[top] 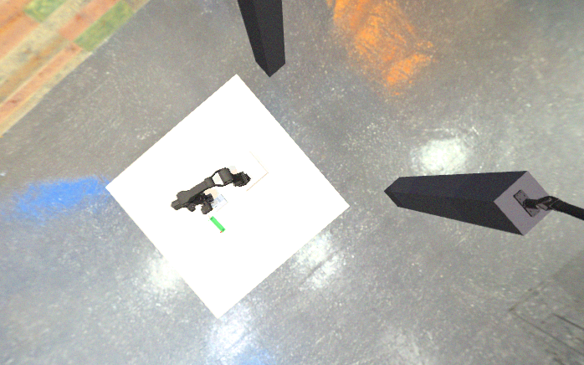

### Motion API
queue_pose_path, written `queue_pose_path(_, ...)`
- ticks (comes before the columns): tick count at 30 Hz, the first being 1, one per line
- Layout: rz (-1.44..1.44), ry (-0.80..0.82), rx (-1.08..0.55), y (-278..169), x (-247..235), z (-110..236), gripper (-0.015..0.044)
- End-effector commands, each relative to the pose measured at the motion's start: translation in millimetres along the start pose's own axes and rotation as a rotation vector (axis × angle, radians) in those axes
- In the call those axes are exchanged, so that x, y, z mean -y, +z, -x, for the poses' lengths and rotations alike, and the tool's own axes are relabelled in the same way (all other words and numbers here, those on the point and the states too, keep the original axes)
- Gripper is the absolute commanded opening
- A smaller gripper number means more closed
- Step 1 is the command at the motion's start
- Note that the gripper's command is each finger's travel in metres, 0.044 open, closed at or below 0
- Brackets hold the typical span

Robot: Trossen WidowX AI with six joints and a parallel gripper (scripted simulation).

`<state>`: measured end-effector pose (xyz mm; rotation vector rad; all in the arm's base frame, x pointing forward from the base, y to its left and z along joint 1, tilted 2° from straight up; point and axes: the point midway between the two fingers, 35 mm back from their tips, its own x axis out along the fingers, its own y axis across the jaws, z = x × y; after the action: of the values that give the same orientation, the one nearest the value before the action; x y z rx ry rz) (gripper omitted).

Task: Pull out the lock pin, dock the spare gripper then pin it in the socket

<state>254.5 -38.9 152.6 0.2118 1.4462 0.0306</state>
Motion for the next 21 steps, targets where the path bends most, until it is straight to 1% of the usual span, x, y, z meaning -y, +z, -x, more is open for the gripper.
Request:
queue_pose_path(1, 0.010, -0.028, -0.025, 3, -7, 7, 0.0000)
queue_pose_path(17, 0.060, -0.177, -0.195, 2, -37, 21, 0.0000)
queue_pose_path(21, 0.067, -0.193, -0.208, 2, -40, 22, 0.0000)
